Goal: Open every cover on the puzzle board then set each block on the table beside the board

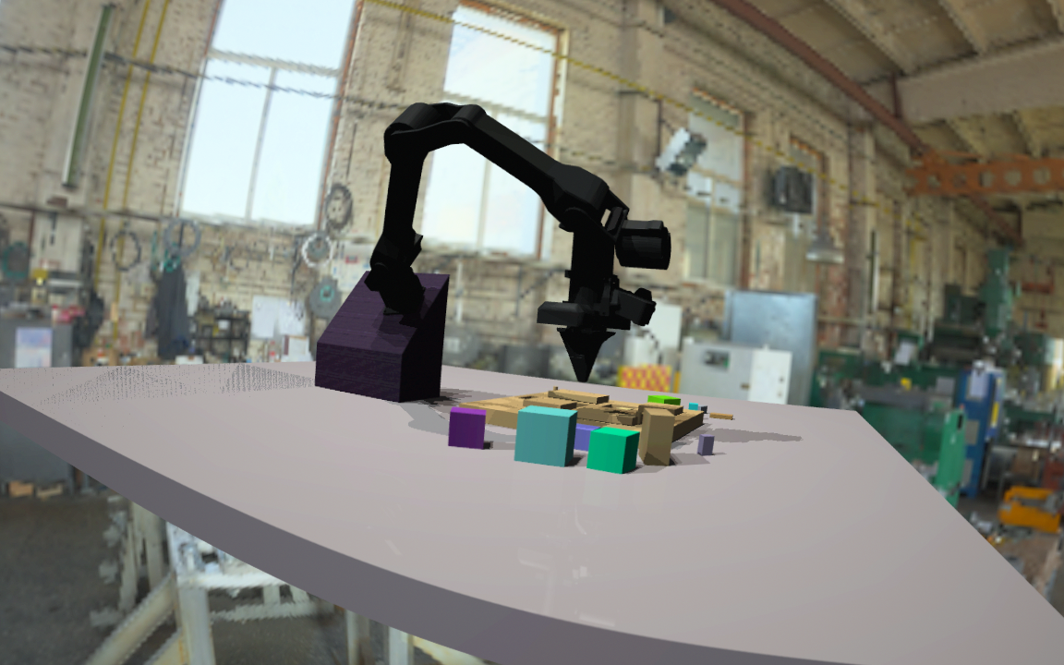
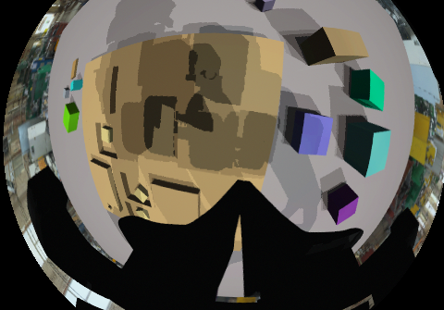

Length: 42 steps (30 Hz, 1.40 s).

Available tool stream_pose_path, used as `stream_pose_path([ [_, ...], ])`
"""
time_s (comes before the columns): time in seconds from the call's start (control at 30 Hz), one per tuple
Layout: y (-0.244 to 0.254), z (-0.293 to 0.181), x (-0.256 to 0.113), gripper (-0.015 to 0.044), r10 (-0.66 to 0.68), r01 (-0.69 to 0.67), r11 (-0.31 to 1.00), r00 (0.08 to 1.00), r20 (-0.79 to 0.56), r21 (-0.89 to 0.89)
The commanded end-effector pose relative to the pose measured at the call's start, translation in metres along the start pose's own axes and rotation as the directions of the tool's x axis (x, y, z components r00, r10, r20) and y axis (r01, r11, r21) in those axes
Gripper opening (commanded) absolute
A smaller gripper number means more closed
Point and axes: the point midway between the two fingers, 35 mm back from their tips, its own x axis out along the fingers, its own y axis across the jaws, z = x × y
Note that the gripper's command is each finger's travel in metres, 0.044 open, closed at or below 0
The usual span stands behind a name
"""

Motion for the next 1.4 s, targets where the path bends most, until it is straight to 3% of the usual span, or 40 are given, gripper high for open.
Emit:
stream_pose_path([
  [0.0, 0.001, 0.000, 0.005, 0.0000, -0.003, 0.003, 1.000, 1.000, -0.001, -0.008],
  [1.37, -0.001, -0.001, 0.045, 0.0000, -0.005, 0.005, 1.000, 1.000, -0.001, -0.008],
])
